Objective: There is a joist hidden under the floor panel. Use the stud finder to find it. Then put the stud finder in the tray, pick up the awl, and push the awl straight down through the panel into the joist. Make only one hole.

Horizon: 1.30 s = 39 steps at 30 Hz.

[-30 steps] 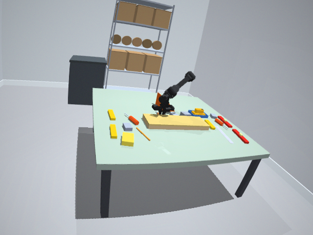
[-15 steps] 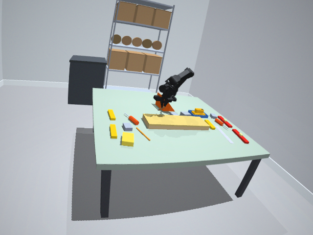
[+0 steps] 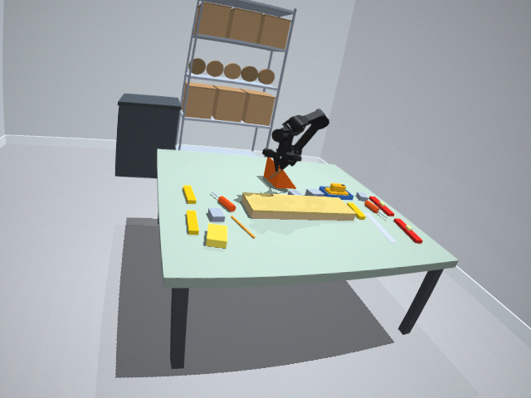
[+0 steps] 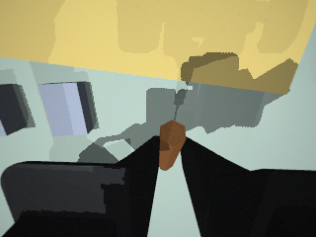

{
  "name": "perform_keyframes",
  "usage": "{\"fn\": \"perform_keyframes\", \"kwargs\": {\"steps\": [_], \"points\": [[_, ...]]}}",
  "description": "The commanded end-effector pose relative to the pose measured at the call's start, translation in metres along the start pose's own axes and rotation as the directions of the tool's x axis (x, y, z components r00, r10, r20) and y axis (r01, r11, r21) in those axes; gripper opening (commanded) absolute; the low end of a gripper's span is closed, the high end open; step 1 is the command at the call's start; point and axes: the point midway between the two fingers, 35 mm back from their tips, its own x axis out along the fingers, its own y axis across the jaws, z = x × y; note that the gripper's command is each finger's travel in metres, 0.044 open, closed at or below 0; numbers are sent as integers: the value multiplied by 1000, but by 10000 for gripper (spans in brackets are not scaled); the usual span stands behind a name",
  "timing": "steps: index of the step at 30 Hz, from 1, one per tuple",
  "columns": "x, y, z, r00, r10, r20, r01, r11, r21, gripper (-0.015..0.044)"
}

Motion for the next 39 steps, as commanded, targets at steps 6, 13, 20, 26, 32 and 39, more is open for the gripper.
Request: {"fn": "perform_keyframes", "kwargs": {"steps": [6,13,20,26,32,39], "points": [[-20,0,-11,987,-91,133,78,992,104,0],[-35,0,-21,956,-173,236,127,973,195,0],[-49,1,-32,909,-255,329,161,944,287,0],[-59,2,-42,856,-326,401,177,914,365,0],[-68,3,-52,793,-396,464,182,880,440,0],[-77,5,-64,707,-474,525,174,836,521,0]]}}
